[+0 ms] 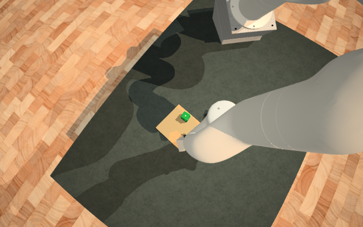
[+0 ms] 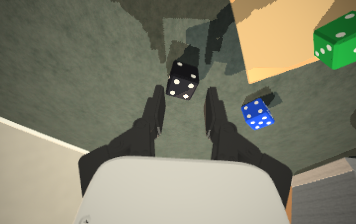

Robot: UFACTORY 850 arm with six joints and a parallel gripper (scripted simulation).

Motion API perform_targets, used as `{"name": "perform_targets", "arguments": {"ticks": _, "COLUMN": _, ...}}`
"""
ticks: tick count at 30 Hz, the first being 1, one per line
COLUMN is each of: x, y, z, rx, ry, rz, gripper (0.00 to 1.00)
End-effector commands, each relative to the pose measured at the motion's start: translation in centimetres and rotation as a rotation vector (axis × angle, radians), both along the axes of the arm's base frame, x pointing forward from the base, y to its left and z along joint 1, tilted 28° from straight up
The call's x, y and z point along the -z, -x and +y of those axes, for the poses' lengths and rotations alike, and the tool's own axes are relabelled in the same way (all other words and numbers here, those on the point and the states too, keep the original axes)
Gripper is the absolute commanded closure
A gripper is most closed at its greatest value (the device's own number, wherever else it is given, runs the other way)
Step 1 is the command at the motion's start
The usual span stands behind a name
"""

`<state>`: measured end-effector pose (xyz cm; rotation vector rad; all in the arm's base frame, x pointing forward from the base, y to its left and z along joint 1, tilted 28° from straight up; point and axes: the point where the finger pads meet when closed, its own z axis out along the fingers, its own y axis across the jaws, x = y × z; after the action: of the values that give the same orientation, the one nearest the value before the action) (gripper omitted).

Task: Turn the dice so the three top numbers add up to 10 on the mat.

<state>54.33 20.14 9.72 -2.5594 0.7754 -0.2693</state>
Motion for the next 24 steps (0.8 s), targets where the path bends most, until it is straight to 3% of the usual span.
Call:
{"name": "perform_targets", "arguments": {"ticks": 1, "x": 0.08, "y": -0.11, "z": 0.06, "rx": 0.000, "ry": 0.000, "rz": -0.002, "gripper": 0.53}}
{"name": "perform_targets", "arguments": {"ticks": 24, "x": 0.15, "y": -0.14, "z": 0.09, "rx": 0.000, "ry": 0.000, "rz": -0.002, "gripper": 0.53}}
